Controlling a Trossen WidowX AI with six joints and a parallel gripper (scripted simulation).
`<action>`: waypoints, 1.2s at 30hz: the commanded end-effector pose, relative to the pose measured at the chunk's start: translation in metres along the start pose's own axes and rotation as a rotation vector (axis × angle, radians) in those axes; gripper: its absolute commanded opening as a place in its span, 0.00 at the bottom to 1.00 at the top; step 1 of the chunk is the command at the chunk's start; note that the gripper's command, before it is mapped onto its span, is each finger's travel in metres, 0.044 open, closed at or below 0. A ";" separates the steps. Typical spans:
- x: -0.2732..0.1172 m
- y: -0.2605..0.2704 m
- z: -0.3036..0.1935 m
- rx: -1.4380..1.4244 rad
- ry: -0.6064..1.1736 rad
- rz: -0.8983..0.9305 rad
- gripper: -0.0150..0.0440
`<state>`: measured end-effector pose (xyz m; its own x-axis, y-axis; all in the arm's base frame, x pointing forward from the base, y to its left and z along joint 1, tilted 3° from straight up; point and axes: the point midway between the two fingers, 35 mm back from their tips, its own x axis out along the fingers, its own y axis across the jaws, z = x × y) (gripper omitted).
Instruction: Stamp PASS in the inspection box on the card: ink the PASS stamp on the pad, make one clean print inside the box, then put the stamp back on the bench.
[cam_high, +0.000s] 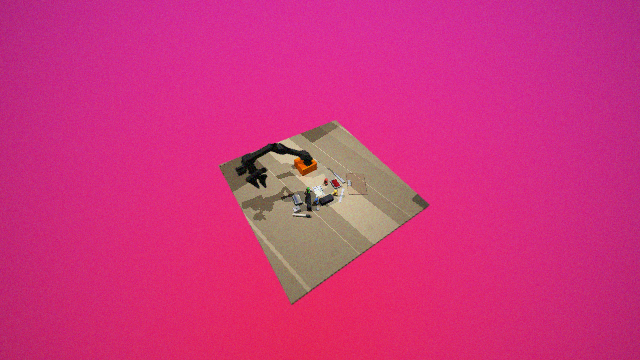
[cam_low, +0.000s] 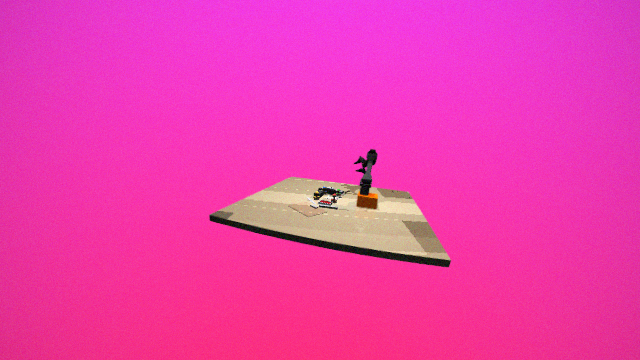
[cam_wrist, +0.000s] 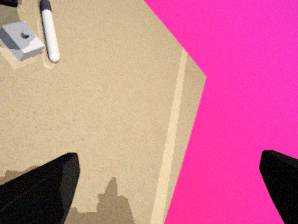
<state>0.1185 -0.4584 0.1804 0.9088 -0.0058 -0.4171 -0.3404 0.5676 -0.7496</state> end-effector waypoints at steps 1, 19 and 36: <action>0.003 0.001 0.002 0.009 -0.001 0.009 0.89; 0.150 0.105 0.144 0.592 0.336 0.647 0.61; 0.158 0.227 0.226 0.786 0.969 0.589 0.61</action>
<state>0.2591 -0.1957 0.0812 0.1790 0.1798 -0.9673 -0.2886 0.9495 0.1231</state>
